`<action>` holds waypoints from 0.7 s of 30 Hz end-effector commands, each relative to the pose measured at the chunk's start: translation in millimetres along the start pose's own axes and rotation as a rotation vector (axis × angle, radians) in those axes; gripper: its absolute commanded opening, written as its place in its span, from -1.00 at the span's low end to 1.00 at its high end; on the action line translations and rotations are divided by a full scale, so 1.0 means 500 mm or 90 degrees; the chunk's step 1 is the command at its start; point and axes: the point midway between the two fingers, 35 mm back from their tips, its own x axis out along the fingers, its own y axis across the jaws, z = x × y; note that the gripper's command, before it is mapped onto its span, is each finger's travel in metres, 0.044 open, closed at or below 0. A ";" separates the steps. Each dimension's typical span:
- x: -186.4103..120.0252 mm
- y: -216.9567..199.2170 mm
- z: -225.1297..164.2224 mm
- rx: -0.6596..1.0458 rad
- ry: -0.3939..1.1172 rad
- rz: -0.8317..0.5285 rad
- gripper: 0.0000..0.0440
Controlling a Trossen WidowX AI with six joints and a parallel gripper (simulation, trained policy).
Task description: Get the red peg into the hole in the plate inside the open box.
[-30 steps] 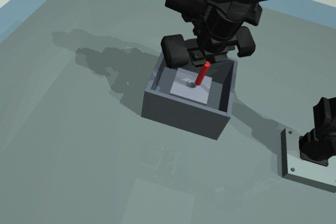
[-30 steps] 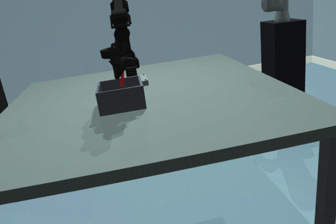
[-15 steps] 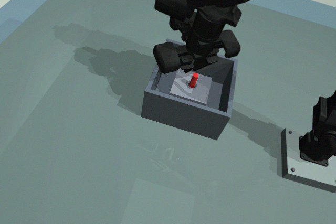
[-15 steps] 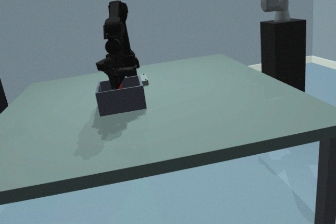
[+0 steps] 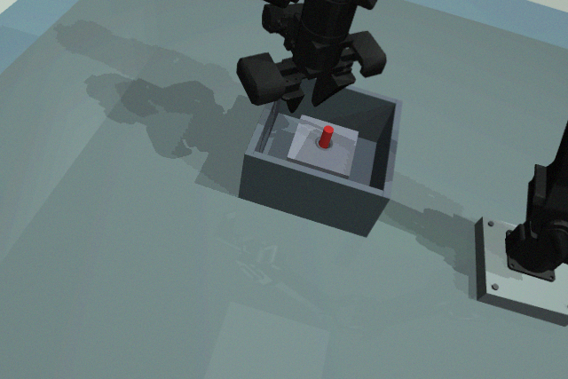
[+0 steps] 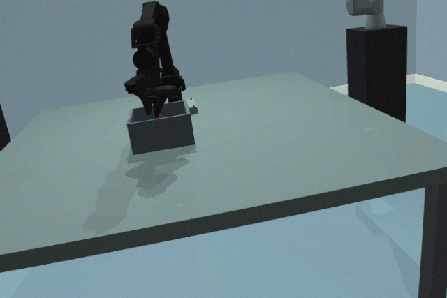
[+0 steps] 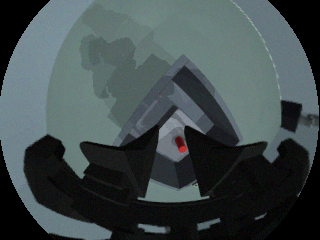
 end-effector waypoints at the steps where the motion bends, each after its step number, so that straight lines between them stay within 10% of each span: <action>1: -0.004 0.010 0.004 -0.006 0.019 -0.002 -0.23; 21: -0.064 0.068 0.015 0.006 0.100 -0.027 -0.11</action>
